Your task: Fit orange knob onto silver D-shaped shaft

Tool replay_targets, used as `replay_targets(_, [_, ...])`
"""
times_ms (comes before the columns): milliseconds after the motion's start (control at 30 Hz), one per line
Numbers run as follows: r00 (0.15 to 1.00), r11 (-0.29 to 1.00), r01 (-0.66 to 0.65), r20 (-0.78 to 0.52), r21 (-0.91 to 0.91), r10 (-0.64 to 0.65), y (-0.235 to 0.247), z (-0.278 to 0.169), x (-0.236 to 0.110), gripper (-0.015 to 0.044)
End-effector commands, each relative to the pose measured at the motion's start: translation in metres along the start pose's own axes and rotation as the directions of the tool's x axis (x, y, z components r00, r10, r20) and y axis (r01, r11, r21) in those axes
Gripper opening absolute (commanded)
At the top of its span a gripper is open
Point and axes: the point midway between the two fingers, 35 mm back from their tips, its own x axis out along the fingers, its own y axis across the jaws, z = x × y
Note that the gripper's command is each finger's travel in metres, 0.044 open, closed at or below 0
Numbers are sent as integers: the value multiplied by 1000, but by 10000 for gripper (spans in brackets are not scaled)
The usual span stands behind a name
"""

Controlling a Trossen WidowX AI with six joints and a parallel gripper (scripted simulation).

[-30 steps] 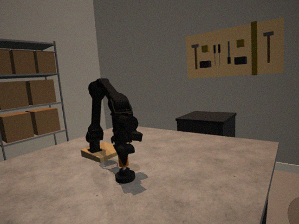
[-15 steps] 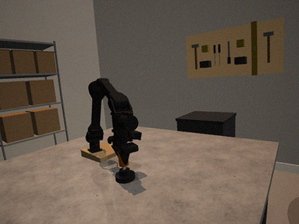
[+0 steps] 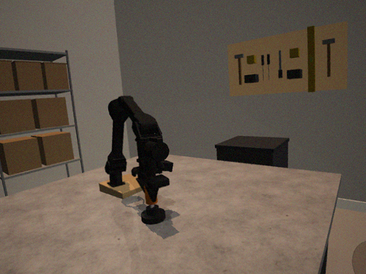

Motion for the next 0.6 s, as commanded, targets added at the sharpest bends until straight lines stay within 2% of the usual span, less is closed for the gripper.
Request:
replay_targets(0, [1000,1000,2,2,-5,-2,-1,1,0,0])
replay_targets(400, [1000,1000,2,2,-14,-2,-2,0,-5,0])
replay_targets(567, [1000,985,2,2,-172,-2,-2,0,-5,0])
